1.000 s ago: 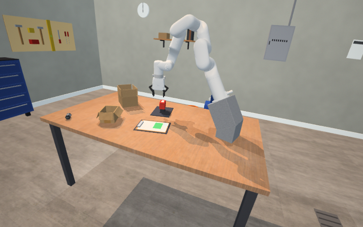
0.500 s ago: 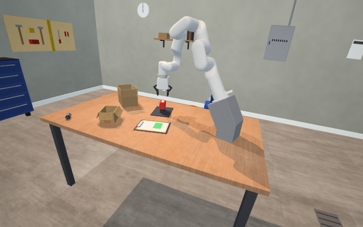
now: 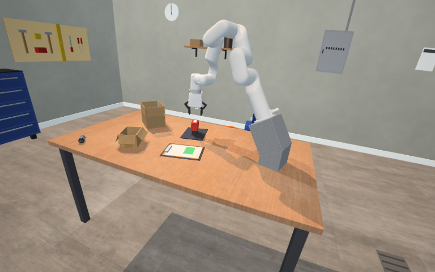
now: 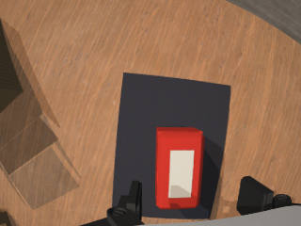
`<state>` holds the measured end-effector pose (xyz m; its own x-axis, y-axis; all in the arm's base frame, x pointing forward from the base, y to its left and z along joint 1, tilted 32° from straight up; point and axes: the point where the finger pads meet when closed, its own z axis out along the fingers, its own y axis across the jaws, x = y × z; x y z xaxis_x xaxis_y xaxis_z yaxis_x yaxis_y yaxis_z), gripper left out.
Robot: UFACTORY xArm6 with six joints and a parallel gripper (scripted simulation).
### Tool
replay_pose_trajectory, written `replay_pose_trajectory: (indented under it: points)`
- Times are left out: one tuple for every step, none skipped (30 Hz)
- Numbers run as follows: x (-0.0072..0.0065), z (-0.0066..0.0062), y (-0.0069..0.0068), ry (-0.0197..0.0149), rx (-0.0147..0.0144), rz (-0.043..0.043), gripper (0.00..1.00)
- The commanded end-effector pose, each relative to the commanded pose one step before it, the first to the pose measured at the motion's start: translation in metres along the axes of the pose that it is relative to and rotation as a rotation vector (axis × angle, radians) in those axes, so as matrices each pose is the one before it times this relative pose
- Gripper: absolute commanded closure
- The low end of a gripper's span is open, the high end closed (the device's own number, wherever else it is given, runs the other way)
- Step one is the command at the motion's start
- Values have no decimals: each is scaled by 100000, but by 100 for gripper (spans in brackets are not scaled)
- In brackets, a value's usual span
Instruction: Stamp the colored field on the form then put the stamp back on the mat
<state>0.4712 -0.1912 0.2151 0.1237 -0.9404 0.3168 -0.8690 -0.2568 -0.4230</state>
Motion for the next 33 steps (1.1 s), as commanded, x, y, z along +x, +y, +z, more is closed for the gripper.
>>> replay_pose_trajectory:
  points:
    - [92, -10, -122, 191, 309, 19, 7]
    - [0, 89, 0, 0, 0, 0, 7]
    - [0, 125, 0, 0, 0, 0, 7]
    - [-1, 164, 1, -1, 0, 0, 7]
    - [1, 203, -1, 1, 0, 0, 7]
    - [0, 0, 0, 0, 0, 0, 7]
    - [0, 0, 0, 0, 0, 0, 7]
    - [0, 244, 0, 0, 0, 0, 7]
    - [0, 283, 0, 0, 0, 0, 7]
    - [-1, 322, 1, -1, 0, 0, 7]
    - [0, 357, 0, 0, 0, 0, 7]
    - [0, 389, 0, 0, 0, 0, 7]
    - [0, 418, 0, 0, 0, 0, 7]
    - [0, 442, 0, 0, 0, 0, 7]
    - [0, 462, 0, 0, 0, 0, 7]
    - [0, 477, 0, 0, 0, 0, 7]
    - [0, 486, 0, 0, 0, 0, 7]
    - [0, 491, 0, 0, 0, 0, 7]
    - [0, 490, 0, 0, 0, 0, 7]
    - [0, 483, 0, 0, 0, 0, 7]
    - [0, 472, 0, 0, 0, 0, 7]
    - [0, 455, 0, 0, 0, 0, 7]
    - [0, 0, 0, 0, 0, 0, 7]
    - [0, 0, 0, 0, 0, 0, 7]
    - [0, 434, 0, 1, 0, 0, 7]
    - [0, 409, 0, 0, 0, 0, 7]
    - [0, 380, 0, 0, 0, 0, 7]
    - [-1, 347, 0, -1, 1, 0, 7]
    - [1, 311, 0, 1, -1, 0, 7]
    - [0, 274, 0, 0, 0, 0, 7]
    - [0, 235, 0, 0, 0, 0, 7]
    - [-1, 196, 0, -1, 1, 0, 7]
    - [1, 156, 0, 1, -1, 0, 7]
